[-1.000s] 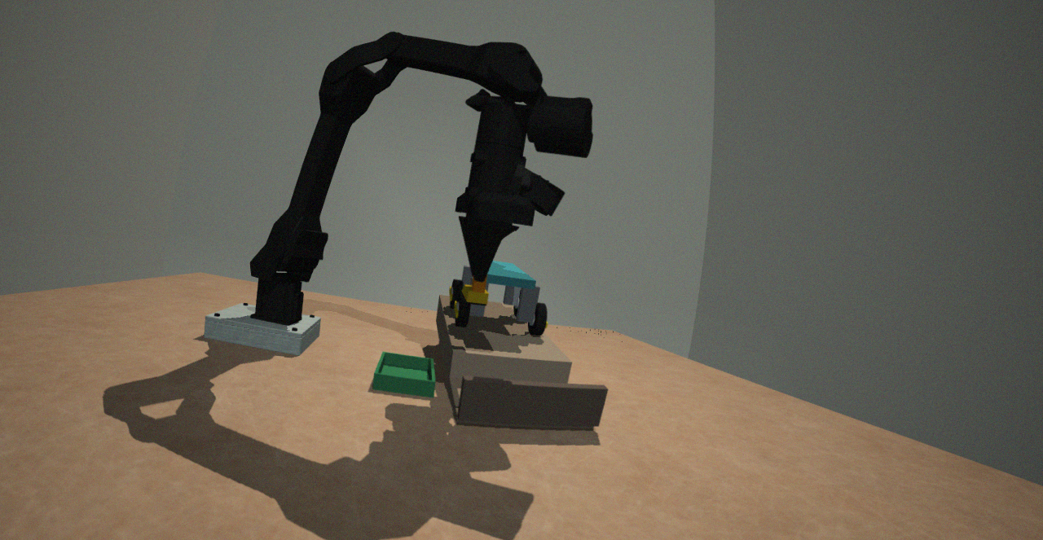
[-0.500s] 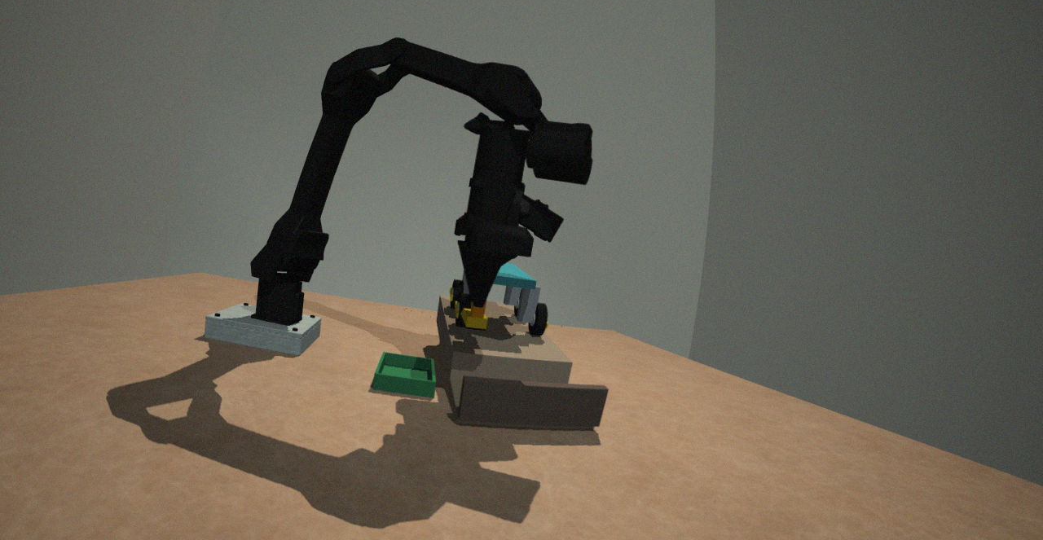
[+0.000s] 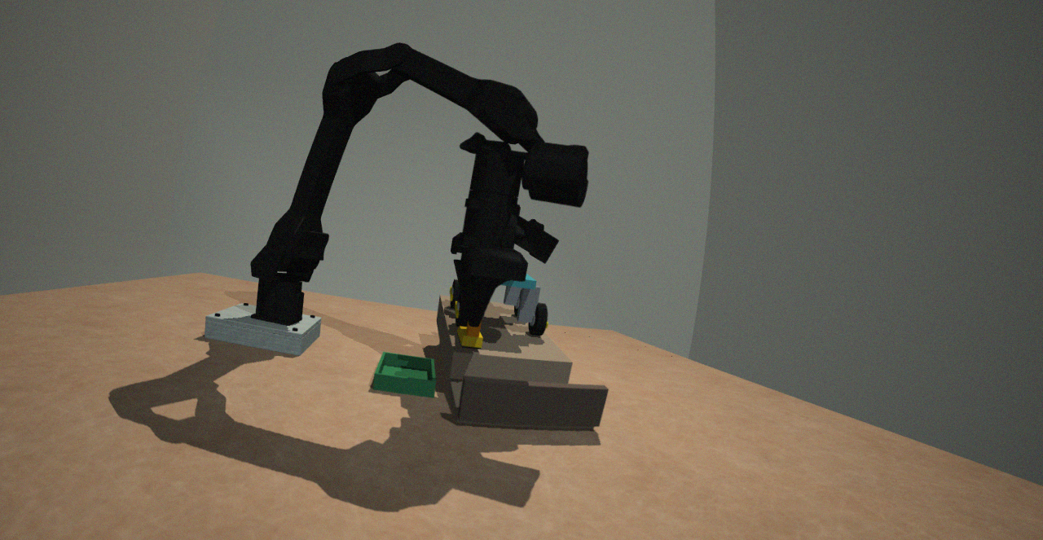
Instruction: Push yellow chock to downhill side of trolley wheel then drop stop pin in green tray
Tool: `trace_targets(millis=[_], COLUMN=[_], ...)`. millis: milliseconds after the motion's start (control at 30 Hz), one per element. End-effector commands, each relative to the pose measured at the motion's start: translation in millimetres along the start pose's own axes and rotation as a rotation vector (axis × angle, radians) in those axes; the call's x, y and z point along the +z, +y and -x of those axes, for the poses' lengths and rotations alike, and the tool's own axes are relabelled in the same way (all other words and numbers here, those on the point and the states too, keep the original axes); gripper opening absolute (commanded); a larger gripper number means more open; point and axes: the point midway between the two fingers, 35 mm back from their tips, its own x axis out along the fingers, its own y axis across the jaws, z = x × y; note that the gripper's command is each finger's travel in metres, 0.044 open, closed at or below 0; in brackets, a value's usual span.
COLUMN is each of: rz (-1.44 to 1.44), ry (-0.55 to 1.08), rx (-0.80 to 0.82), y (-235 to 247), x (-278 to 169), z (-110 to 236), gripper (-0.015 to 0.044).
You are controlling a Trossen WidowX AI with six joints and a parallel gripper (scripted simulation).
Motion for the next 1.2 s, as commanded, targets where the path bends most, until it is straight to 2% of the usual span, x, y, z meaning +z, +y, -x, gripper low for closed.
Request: trace_targets(millis=[0, 1167], rz=[-0.004, -0.004], ry=[0.003, 0.003], rx=[0.008, 0.010], y=[3, 29], x=[-1, 4], z=[-3, 3], gripper=[0.0000, 0.0000])
